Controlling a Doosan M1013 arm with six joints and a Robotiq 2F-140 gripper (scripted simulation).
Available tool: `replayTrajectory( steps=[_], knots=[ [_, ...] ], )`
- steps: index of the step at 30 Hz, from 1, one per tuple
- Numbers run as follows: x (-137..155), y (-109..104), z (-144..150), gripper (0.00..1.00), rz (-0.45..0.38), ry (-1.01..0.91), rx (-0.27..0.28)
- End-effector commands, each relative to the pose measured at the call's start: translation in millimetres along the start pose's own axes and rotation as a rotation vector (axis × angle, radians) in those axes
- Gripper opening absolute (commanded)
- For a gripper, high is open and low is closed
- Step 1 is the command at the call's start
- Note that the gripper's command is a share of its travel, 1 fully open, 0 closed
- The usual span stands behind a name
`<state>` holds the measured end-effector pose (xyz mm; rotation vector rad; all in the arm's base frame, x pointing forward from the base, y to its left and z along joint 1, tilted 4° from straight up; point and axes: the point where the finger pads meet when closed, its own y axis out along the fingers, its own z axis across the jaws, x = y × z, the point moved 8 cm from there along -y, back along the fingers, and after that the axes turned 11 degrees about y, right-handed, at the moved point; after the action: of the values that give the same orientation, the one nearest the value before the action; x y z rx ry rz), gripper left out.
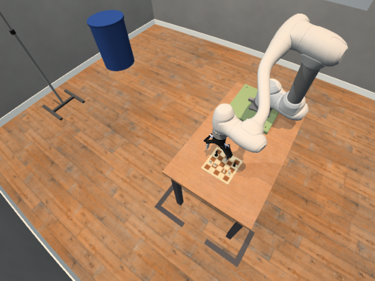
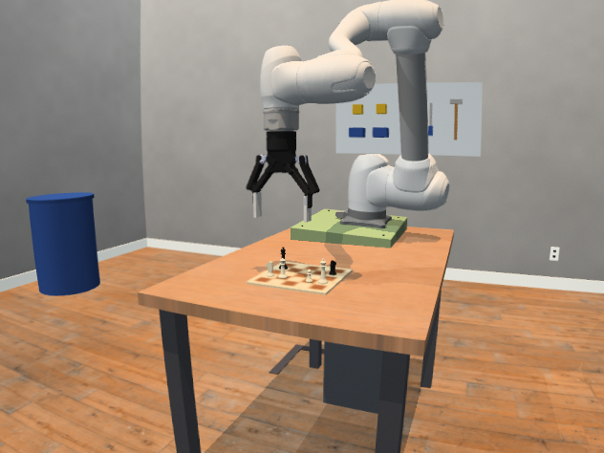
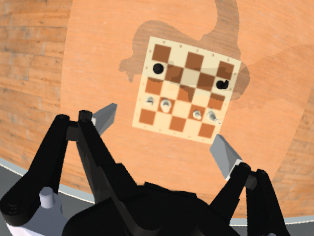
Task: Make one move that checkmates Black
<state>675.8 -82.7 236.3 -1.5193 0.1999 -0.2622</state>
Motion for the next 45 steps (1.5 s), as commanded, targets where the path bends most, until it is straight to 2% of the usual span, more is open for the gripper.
replayTrajectory(
  steps=[1,14,20,35,37,38,44,45],
  knots=[
    [-2.4,-0.4,-0.8,1.0,-0.01,-0.001,0.003],
    [-2.4,-0.3,-0.8,1.0,-0.01,0.004,0.003],
    [-2.4,1.1,-0.8,1.0,-0.01,0.108,0.004],
    [-2.6,18.6,-2.8,1.0,0.004,1.038,0.031],
    [-2.6,18.6,-2.8,1.0,0.004,1.038,0.031],
    [-2.7,19.3,-2.9,1.0,0.007,1.208,0.032],
    [-2.6,20.7,-1.9,1.0,0.004,1.514,0.021],
    [-2.4,20.7,-1.3,0.25,0.001,1.567,0.014]
  ],
)
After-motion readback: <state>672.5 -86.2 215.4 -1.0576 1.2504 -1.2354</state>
